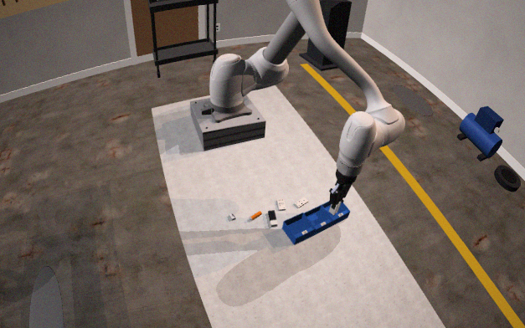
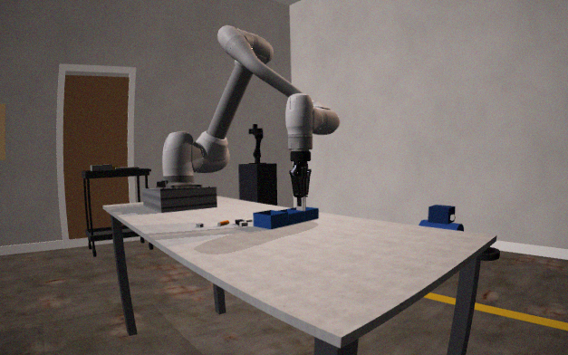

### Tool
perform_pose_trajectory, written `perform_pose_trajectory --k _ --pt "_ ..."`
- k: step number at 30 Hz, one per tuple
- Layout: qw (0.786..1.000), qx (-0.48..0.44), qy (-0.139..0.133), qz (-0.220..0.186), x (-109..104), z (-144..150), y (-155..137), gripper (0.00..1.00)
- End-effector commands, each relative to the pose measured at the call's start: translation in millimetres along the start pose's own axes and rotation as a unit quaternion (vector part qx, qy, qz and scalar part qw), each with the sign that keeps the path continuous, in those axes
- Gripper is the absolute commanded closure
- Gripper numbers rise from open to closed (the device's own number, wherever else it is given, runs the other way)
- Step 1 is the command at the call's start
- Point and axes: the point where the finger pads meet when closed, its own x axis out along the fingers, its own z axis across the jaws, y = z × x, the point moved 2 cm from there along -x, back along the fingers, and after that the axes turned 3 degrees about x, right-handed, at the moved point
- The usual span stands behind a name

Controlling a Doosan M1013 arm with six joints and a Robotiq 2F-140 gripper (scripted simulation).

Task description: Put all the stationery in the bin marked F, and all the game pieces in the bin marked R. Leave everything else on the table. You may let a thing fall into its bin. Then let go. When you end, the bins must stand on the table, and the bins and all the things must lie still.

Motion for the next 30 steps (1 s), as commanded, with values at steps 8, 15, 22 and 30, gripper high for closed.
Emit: perform_pose_trajectory --k 8,15,22,30 --pt "1.000 0.000 0.000 0.000 -0.1 0.0 0.0 0.95" --pt "1.000 0.000 0.000 0.000 -0.1 0.0 0.0 0.95" --pt "1.000 0.000 0.000 0.000 -0.1 0.0 0.0 0.95" --pt "1.000 0.000 0.000 0.000 -8.1 0.0 0.0 0.95"
